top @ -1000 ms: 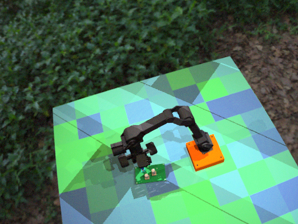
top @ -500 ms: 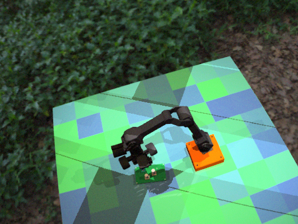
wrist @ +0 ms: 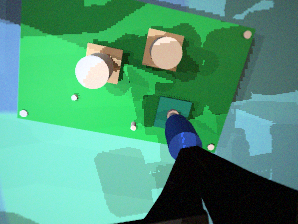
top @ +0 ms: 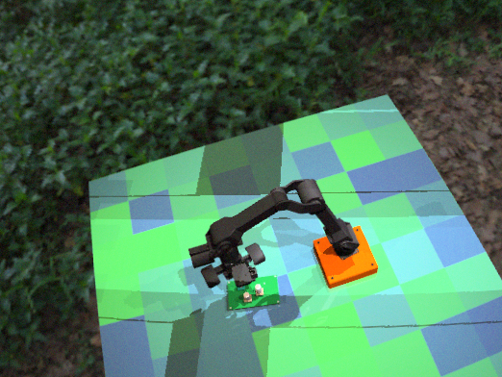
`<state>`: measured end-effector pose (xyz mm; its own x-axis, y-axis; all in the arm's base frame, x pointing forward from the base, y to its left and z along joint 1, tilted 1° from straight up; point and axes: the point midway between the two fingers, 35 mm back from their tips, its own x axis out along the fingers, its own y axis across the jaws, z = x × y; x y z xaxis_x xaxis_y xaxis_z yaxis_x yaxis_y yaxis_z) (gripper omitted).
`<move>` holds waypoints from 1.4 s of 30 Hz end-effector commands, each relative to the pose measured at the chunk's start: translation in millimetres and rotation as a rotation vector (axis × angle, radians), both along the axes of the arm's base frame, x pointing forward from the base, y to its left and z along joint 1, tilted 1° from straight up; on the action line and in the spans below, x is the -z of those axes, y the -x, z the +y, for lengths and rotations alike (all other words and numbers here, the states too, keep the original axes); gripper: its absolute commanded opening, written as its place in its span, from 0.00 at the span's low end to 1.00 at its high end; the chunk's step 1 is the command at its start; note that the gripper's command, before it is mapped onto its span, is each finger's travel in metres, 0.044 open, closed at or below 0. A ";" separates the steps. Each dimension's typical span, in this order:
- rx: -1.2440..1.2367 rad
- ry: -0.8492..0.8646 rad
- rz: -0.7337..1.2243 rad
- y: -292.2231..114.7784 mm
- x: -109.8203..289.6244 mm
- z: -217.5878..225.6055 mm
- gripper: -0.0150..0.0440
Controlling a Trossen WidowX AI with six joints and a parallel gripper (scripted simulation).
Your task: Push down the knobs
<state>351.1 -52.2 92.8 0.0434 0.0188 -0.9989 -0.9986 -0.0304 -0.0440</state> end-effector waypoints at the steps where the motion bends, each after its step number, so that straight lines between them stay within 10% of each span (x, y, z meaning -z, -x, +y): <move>1: -0.005 0.004 0.001 0.1 5.6 -0.4 0.25; 42: -0.005 0.004 0.001 -0.1 9.7 -0.4 0.25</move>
